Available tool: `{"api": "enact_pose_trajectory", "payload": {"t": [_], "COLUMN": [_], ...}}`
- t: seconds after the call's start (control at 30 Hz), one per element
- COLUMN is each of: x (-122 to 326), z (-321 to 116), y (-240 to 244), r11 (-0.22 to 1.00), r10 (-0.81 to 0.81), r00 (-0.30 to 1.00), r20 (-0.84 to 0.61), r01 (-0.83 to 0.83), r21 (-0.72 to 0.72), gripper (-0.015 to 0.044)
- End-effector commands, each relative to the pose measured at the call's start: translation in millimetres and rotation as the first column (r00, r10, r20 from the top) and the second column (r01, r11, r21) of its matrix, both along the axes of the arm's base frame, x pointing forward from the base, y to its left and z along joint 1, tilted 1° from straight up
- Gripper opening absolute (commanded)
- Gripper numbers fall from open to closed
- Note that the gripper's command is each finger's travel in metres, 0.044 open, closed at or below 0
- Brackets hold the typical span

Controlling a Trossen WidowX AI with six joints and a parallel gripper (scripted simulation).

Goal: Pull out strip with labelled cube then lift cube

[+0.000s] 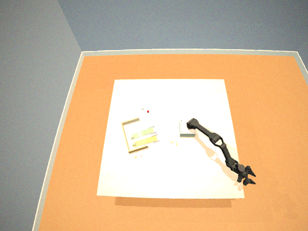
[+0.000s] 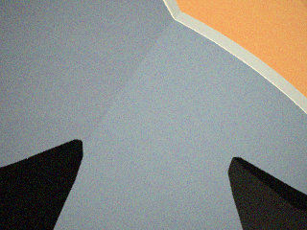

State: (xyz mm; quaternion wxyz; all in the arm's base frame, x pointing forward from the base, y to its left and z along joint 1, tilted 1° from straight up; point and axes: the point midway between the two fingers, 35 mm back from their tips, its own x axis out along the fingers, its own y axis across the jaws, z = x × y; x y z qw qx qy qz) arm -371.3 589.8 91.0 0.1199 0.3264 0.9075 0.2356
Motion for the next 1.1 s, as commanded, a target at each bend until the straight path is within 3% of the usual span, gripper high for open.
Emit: {"api": "enact_pose_trajectory", "payload": {"t": [0.0,0.3,0.57,0.8,1.07], "x": [2.6,123.1,263.5,384.8,515.5], "z": [0.6,24.2,50.8,70.8,89.4], "y": [1.3,43.7,58.5,42.1,-10.6], "r11": [1.000,0.975,0.909,0.838,0.764], "r10": [-0.004,-0.198,-0.404,-0.545,-0.634], "r00": [1.000,0.962,0.841,0.669,0.409], "r20": [0.004,0.187,0.360,0.505,0.657], "r01": [0.004,0.173,0.323,0.410,0.467], "r21": [0.003,0.138,0.265,0.361,0.446], "gripper": [0.0400,0.0400,0.0400,0.0400,0.0400]}}
